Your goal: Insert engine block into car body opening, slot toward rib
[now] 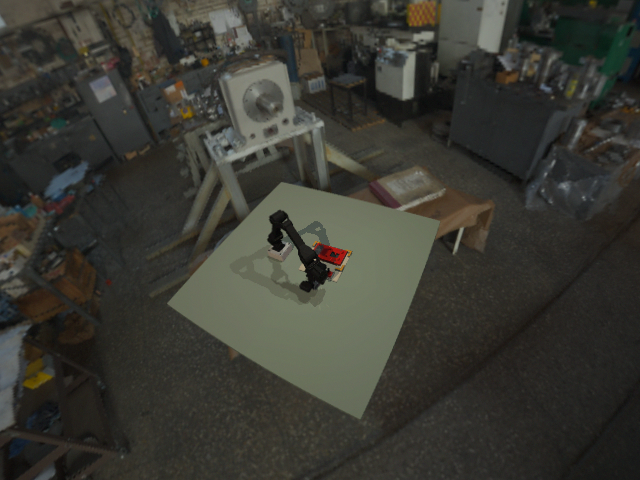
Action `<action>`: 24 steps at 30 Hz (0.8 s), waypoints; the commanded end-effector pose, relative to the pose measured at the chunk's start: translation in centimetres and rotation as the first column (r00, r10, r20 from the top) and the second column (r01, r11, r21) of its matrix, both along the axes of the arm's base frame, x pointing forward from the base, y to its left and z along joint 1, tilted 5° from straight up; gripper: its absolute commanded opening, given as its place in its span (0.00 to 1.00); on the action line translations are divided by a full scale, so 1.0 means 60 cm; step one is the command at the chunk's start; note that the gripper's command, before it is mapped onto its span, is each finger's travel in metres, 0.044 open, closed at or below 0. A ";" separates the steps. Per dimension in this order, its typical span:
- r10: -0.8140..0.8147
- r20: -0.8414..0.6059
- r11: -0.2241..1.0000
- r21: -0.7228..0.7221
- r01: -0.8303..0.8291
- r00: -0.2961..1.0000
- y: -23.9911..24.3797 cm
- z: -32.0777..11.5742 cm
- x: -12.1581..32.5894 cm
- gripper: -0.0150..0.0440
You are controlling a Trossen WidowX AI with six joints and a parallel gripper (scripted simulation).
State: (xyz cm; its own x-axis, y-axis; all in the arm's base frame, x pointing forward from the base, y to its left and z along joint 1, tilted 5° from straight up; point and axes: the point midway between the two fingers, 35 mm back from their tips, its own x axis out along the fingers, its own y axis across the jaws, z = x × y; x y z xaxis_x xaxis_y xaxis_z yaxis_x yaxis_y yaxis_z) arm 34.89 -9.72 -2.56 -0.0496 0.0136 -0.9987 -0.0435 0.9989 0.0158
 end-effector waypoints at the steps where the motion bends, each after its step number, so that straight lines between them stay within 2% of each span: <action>1: -0.004 0.000 1.000 -0.005 0.004 1.000 -0.001 -0.001 0.000 0.58; 3: -0.004 0.000 1.000 -0.005 0.004 1.000 -0.001 -0.001 0.000 0.55; 10: -0.004 0.000 1.000 -0.005 0.004 1.000 -0.004 0.022 0.004 0.25; 24: -0.004 0.000 1.000 -0.006 0.004 1.000 -0.009 0.093 0.011 0.25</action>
State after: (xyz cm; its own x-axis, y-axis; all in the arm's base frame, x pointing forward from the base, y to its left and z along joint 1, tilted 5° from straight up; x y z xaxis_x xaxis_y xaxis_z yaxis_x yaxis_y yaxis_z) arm 35.24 -10.03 1.52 -0.0601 0.0169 -0.9981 -0.0381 0.9991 0.0192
